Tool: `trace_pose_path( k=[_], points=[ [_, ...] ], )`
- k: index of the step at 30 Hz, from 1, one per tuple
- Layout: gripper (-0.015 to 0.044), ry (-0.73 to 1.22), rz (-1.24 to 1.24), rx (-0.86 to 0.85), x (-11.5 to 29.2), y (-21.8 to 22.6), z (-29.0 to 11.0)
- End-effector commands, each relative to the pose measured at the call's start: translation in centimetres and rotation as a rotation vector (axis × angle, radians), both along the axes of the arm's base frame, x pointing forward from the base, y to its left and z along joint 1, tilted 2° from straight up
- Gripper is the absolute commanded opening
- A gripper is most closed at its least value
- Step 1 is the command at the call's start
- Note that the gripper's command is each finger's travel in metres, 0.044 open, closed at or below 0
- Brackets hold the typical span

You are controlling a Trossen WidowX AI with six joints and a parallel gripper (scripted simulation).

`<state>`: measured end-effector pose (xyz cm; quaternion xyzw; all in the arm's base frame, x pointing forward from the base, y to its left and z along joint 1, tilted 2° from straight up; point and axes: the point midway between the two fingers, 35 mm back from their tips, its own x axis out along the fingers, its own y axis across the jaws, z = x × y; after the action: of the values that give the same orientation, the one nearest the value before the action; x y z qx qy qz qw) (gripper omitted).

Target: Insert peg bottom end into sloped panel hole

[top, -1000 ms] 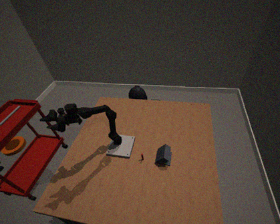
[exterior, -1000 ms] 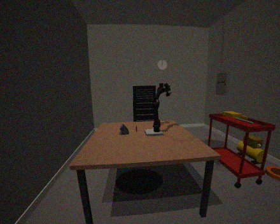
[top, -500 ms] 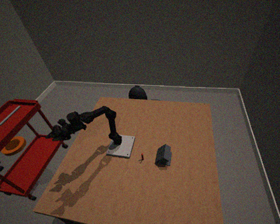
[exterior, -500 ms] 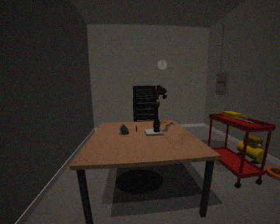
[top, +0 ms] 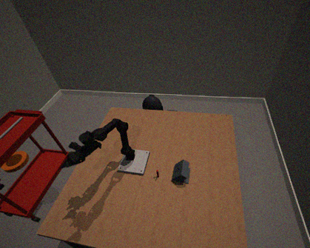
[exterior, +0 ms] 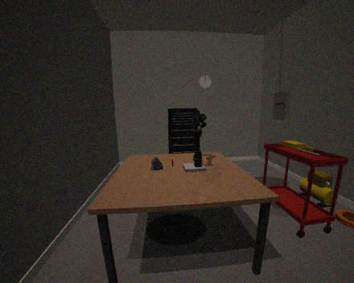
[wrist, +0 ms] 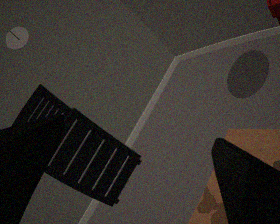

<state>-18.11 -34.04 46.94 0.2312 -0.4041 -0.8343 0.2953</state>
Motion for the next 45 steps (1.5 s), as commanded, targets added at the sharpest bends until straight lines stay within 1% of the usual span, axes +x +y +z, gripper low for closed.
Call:
trace_pose_path(
  k=[1,9,25,28,38,45],
  points=[
    [0.0440,-0.006,0.054,0.045,1.6,-1.1,-1.2],
    [0.0440,-0.006,0.163,0.141,4.9,-2.9,-3.7],
    [0.0440,0.171,0.490,0.472,13.3,-5.4,-9.4],
    [0.0440,0.215,0.560,0.535,15.0,-5.7,-10.5],
    [0.0440,0.294,0.748,0.655,20.3,-5.5,-13.7],
    [0.0440,0.402,0.900,0.760,24.0,-5.0,-16.1]
  ],
)
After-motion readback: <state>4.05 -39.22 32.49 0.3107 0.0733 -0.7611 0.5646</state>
